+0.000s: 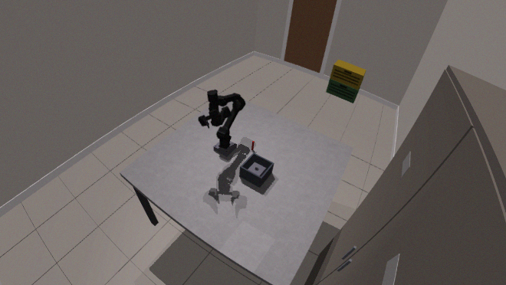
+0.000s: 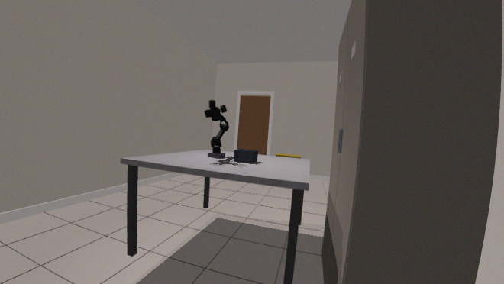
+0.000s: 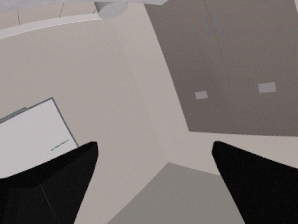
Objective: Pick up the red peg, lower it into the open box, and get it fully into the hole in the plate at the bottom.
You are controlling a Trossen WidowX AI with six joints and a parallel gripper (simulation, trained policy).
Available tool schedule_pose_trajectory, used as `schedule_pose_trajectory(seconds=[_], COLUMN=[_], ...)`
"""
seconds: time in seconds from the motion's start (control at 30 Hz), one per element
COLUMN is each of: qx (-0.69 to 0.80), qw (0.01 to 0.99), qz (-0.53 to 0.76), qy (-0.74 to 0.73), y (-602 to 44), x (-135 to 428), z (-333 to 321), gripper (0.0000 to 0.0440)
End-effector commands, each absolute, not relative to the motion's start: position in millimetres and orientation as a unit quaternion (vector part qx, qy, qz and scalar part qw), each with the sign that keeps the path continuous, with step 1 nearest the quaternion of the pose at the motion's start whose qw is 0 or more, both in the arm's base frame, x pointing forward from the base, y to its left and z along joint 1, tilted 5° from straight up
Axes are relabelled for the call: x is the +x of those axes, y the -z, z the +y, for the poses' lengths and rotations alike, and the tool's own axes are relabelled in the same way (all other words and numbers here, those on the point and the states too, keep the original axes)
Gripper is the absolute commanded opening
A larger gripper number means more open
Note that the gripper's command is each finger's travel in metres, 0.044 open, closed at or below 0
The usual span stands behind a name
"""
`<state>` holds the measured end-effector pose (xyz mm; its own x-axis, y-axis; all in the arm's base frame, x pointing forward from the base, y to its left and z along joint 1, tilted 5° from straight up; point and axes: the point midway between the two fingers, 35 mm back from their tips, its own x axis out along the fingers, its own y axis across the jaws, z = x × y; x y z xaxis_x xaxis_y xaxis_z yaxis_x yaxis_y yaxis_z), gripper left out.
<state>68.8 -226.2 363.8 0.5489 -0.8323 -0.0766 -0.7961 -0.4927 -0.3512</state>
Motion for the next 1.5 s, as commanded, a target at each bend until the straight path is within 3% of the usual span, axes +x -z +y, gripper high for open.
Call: schedule_pose_trajectory(seconds=[0.0, 0.07, 0.7, 1.47], qx=[-0.862, -0.859, -0.761, -0.5], qw=[0.183, 0.211, 0.508, 0.789], qz=[0.47, 0.462, 0.388, 0.347], qy=[0.057, 0.069, 0.11, 0.085], y=[-366, -367, -343, -300], x=[71, 77, 131, 192], z=[-226, -225, -208, -158], gripper=[0.0422, 0.044, 0.044, 0.044])
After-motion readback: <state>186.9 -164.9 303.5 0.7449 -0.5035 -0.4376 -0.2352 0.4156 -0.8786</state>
